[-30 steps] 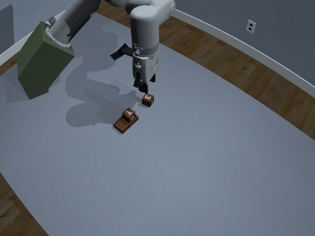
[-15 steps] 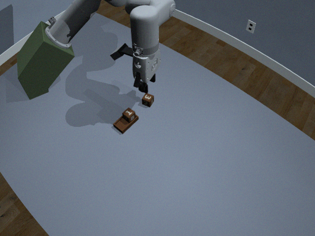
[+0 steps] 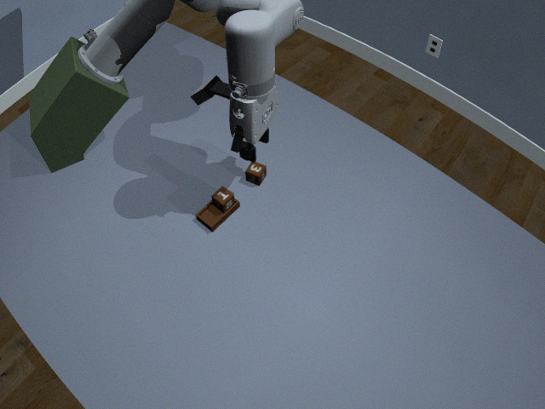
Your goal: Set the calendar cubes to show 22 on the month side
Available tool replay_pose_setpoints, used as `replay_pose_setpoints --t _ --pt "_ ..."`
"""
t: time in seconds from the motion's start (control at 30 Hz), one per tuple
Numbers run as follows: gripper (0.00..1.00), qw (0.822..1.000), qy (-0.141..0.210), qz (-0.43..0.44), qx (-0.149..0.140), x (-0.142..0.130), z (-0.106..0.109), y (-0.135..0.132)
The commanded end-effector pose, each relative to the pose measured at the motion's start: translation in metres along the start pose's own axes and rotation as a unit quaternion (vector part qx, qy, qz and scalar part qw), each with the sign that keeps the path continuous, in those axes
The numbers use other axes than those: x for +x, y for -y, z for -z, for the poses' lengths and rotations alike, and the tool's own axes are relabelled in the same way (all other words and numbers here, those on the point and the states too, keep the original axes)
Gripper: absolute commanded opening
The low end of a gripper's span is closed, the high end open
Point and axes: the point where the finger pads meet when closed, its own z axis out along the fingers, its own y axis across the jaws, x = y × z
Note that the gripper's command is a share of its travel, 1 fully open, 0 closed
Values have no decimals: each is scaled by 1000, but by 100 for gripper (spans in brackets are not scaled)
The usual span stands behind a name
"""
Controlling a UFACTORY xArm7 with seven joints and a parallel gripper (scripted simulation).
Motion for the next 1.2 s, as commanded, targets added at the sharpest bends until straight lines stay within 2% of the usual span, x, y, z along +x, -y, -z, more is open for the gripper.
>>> replay_pose_setpoints --t 0.0,1.17 --pt "49 1000 1 0 1 -1 -1 1" --pt "49 1000 1 0 1 -1 -42 1"
